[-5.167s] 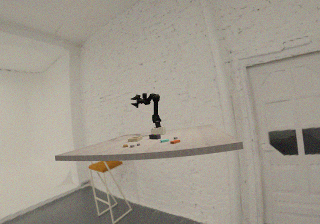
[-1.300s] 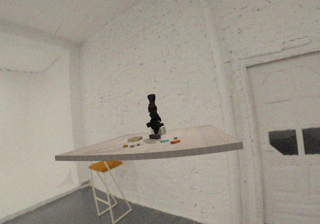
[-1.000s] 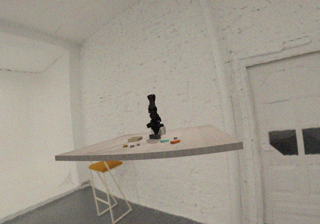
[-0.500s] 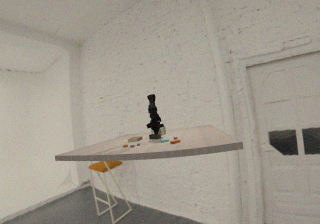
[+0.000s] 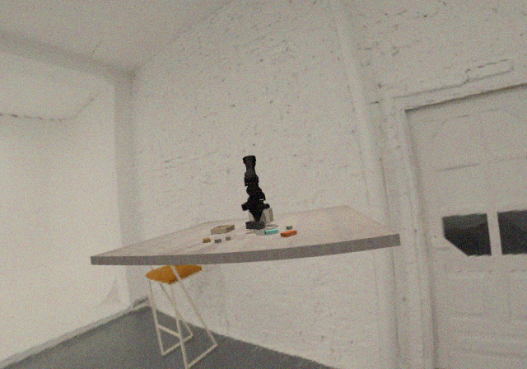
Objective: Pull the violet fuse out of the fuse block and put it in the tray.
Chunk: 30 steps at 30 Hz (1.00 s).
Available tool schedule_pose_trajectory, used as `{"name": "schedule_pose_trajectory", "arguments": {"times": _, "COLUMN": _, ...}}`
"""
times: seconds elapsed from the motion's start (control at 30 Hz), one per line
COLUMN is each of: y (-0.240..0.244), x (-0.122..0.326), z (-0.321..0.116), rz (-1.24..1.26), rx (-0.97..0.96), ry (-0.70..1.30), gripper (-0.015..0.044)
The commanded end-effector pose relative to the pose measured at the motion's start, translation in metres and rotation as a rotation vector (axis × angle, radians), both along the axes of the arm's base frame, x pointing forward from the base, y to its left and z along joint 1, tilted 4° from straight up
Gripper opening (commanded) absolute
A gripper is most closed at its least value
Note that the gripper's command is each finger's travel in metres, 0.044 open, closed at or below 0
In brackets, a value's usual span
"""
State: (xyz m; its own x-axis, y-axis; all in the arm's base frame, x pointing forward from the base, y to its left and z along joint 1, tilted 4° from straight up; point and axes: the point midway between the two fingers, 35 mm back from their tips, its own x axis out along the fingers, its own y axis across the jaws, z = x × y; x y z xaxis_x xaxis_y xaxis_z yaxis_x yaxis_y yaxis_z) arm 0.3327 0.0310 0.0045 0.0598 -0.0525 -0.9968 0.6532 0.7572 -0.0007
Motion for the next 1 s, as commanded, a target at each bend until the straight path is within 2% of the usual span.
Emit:
{"name": "schedule_pose_trajectory", "arguments": {"times": 0.0, "y": 0.0, "x": 0.001, "z": 0.003, "rz": 0.0, "rx": -0.001, "ry": -0.002, "gripper": 0.0}}
{"name": "schedule_pose_trajectory", "arguments": {"times": 0.97, "y": 0.001, "x": 0.001, "z": 0.017, "rz": 0.0, "rx": -0.003, "ry": -0.003, "gripper": 0.0}}
